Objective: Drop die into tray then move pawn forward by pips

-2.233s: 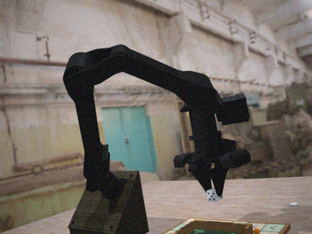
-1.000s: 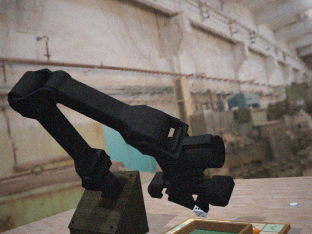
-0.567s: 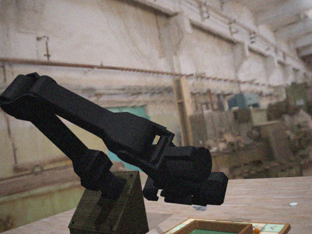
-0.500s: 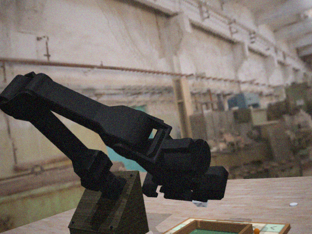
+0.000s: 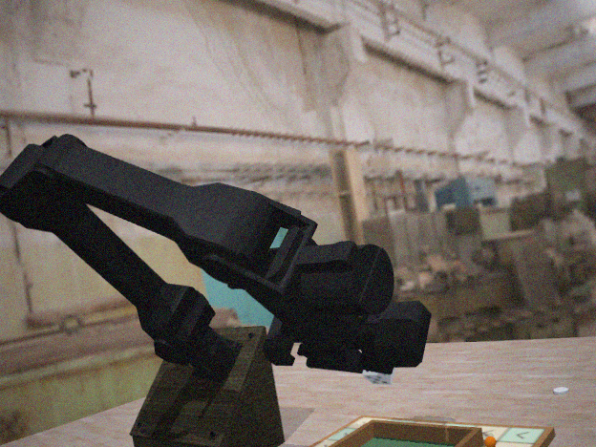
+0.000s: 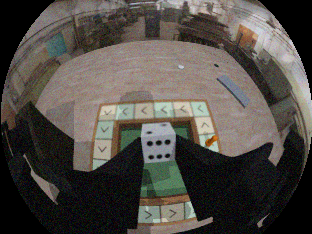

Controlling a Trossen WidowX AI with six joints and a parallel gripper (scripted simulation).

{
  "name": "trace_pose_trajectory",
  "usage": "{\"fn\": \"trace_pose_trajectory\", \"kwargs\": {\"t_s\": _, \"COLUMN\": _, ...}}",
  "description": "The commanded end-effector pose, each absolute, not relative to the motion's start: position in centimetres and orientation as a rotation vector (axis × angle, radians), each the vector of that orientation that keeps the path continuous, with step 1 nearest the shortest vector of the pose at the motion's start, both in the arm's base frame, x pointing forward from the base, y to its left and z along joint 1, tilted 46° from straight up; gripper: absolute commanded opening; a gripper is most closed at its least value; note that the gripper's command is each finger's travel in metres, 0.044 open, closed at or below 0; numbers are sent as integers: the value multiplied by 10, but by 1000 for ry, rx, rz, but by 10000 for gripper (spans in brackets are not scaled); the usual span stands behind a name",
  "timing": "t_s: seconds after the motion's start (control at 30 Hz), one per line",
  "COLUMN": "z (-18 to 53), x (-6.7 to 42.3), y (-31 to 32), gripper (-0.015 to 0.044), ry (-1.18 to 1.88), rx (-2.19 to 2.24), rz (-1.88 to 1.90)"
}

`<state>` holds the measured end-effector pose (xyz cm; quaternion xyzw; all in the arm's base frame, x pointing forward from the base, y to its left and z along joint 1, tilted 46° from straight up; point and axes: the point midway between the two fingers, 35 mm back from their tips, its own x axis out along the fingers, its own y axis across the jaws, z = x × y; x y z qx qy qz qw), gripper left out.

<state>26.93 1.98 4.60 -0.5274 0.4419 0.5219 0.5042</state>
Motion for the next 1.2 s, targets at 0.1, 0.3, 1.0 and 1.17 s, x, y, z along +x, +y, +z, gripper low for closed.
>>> {"fn": "trace_pose_trajectory", "kwargs": {"t_s": 0.1, "z": 49, "x": 270, "y": 21, "gripper": 0, "ry": 1060, "rx": -1269, "rz": 1255}}
{"fn": "trace_pose_trajectory", "kwargs": {"t_s": 0.3, "z": 47, "x": 270, "y": 20, "gripper": 0, "ry": 1065, "rx": -1274, "rz": 1258}}
{"fn": "trace_pose_trajectory", "kwargs": {"t_s": 1.0, "z": 75, "x": 265, "y": 48, "gripper": 440, "ry": 1059, "rx": -1267, "rz": 1256}}
{"fn": "trace_pose_trajectory", "kwargs": {"t_s": 1.17, "z": 49, "x": 263, "y": 40, "gripper": 440, "ry": 1326, "rx": -1394, "rz": 1148}}
